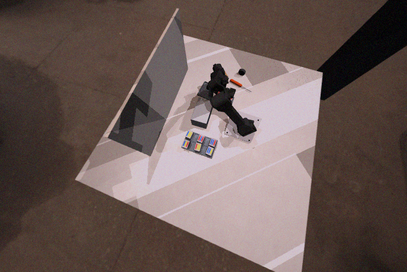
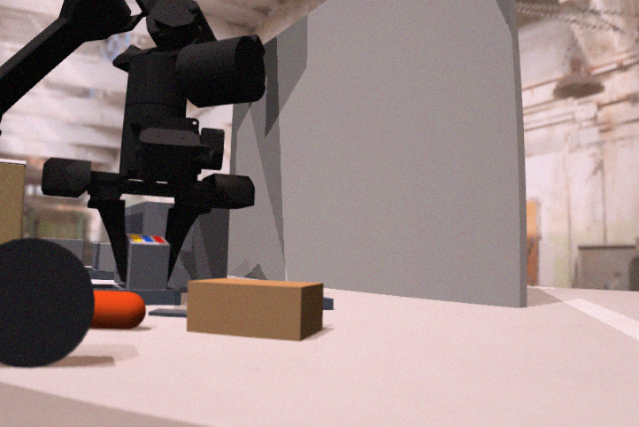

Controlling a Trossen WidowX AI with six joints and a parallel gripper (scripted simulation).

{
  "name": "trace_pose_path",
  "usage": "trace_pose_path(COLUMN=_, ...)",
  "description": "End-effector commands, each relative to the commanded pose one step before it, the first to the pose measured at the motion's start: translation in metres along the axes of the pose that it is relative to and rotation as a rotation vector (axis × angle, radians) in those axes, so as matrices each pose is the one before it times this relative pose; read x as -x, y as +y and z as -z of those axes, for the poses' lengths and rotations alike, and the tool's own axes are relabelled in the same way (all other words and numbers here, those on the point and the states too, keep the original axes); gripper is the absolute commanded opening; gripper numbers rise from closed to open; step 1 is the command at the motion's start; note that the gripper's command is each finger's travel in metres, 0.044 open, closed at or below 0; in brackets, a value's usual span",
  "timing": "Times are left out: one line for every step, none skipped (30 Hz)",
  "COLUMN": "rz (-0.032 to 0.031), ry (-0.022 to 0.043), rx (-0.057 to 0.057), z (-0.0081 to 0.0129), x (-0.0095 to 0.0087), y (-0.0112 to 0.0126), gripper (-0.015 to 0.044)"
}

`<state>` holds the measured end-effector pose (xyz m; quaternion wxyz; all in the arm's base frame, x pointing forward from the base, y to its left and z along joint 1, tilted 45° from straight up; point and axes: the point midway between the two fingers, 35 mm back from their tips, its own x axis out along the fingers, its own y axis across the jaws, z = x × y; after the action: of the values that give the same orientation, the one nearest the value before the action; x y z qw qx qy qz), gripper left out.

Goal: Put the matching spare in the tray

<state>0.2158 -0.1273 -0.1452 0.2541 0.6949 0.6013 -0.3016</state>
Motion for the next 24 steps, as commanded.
trace_pose_path(rz=-0.00032, ry=-0.00047, rx=0.0004, z=-0.00007, x=0.00017, y=0.00017, gripper=0.0043)
trace_pose_path(rz=0.00000, ry=0.00000, rx=0.0000, z=0.00000, x=0.00000, y=0.00000, gripper=0.0017)
trace_pose_path(rz=0.00000, ry=0.00000, rx=0.0000, z=0.00000, x=0.00000, y=0.00000, gripper=0.0000)
trace_pose_path(rz=0.00000, ry=0.00000, rx=0.0000, z=0.00000, x=0.00000, y=0.00000, gripper=0.0000)
trace_pose_path(rz=0.00000, ry=0.00000, rx=0.0000, z=0.00000, x=0.00000, y=0.00000, gripper=0.0000)
trace_pose_path(rz=0.00000, ry=0.00000, rx=0.0000, z=0.00000, x=0.00000, y=0.00000, gripper=0.0000)
trace_pose_path(rz=0.00000, ry=0.00000, rx=0.0000, z=0.00000, x=0.00000, y=0.00000, gripper=0.0000)
trace_pose_path(rz=0.00000, ry=0.00000, rx=0.0000, z=0.00000, x=0.00000, y=0.00000, gripper=0.0000)
trace_pose_path(rz=0.00000, ry=0.00000, rx=0.0000, z=0.00000, x=0.00000, y=0.00000, gripper=0.0000)
trace_pose_path(rz=0.00000, ry=0.00000, rx=0.0000, z=0.00000, x=0.00000, y=0.00000, gripper=0.0000)
trace_pose_path(rz=-0.00004, ry=-0.00008, rx=-0.0001, z=-0.00012, x=0.00123, y=0.00014, gripper=0.0000)
trace_pose_path(rz=-0.00011, ry=-0.00023, rx=-0.0003, z=-0.00033, x=0.00371, y=0.00038, gripper=0.0000)
trace_pose_path(rz=-0.00016, ry=-0.00031, rx=-0.0006, z=-0.00049, x=0.00623, y=0.00054, gripper=0.0000)
trace_pose_path(rz=-0.00017, ry=-0.00027, rx=-0.0007, z=-0.00049, x=0.00781, y=0.00050, gripper=0.0000)
trace_pose_path(rz=-0.00014, ry=-0.00014, rx=-0.0006, z=-0.00036, x=0.00790, y=0.00032, gripper=0.0000)
trace_pose_path(rz=-0.00012, ry=-0.00001, rx=-0.0006, z=-0.00022, x=0.00798, y=0.00013, gripper=0.0000)
trace_pose_path(rz=-0.00009, ry=0.00011, rx=-0.0006, z=-0.00008, x=0.00805, y=-0.00006, gripper=0.0000)
trace_pose_path(rz=-0.00007, ry=0.00024, rx=-0.0006, z=0.00007, x=0.00811, y=-0.00025, gripper=0.0000)
trace_pose_path(rz=-0.00006, ry=0.00037, rx=-0.0005, z=0.00022, x=0.00816, y=-0.00044, gripper=0.0000)
trace_pose_path(rz=-0.00004, ry=0.00050, rx=-0.0005, z=0.00037, x=0.00820, y=-0.00063, gripper=0.0000)
trace_pose_path(rz=-0.00003, ry=0.00050, rx=-0.0004, z=0.00041, x=0.00664, y=-0.00065, gripper=0.0000)
trace_pose_path(rz=-0.00001, ry=0.00034, rx=-0.0002, z=0.00030, x=0.00400, y=-0.00045, gripper=0.0000)
trace_pose_path(rz=0.00000, ry=0.00012, rx=-0.0001, z=0.00011, x=0.00133, y=-0.00016, gripper=0.0000)
trace_pose_path(rz=0.00000, ry=0.00000, rx=0.0000, z=0.00000, x=0.00000, y=0.00000, gripper=0.0000)
